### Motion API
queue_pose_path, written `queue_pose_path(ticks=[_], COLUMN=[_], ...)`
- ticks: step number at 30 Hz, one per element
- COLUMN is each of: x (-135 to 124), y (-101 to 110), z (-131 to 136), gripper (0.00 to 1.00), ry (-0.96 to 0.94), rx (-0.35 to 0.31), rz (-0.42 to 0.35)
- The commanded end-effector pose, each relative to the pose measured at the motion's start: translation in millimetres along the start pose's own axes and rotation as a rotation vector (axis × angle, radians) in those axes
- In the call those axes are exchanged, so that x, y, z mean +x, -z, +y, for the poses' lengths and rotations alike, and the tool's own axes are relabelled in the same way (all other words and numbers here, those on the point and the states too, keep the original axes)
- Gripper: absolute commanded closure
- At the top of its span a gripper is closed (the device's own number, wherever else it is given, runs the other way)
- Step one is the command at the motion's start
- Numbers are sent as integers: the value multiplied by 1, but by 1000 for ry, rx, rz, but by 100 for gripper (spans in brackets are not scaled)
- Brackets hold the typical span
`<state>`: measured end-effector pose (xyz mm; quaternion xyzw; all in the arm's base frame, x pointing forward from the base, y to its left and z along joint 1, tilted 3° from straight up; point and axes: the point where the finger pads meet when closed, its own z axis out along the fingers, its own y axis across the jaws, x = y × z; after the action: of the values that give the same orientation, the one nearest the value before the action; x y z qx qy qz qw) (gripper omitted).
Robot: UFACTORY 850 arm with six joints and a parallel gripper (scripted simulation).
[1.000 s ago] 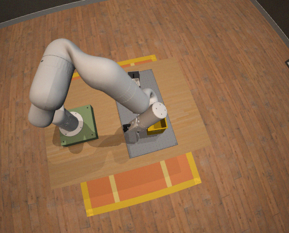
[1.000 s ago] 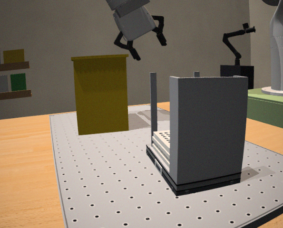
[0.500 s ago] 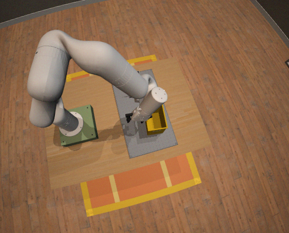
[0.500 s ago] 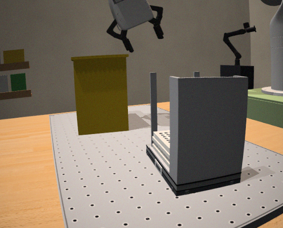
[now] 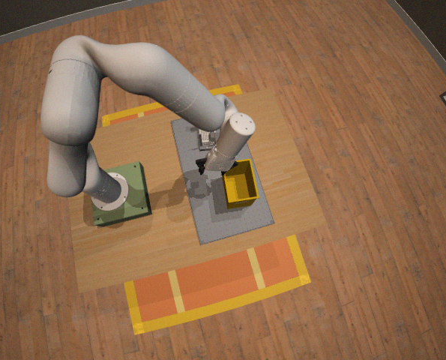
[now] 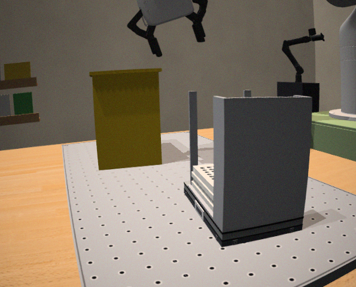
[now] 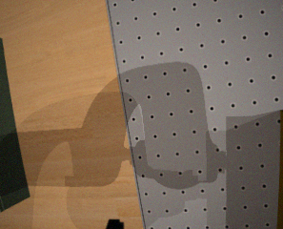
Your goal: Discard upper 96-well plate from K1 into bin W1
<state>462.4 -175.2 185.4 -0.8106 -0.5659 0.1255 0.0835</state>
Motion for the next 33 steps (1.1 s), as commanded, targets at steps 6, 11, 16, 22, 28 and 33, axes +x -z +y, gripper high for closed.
queue_pose_path(ticks=[6,11,16,22,28,33], x=[39,54,78,106,125,148], y=[6,6,5,1,7,15], z=[10,13,18,23,22,21], gripper=[0,0,0,0,0,0], ry=[-4,-5,-7,-7,-8,-8], rx=[-55,-74,-112,-131,-167,-185], rz=[-3,-2,2,6,15,20])
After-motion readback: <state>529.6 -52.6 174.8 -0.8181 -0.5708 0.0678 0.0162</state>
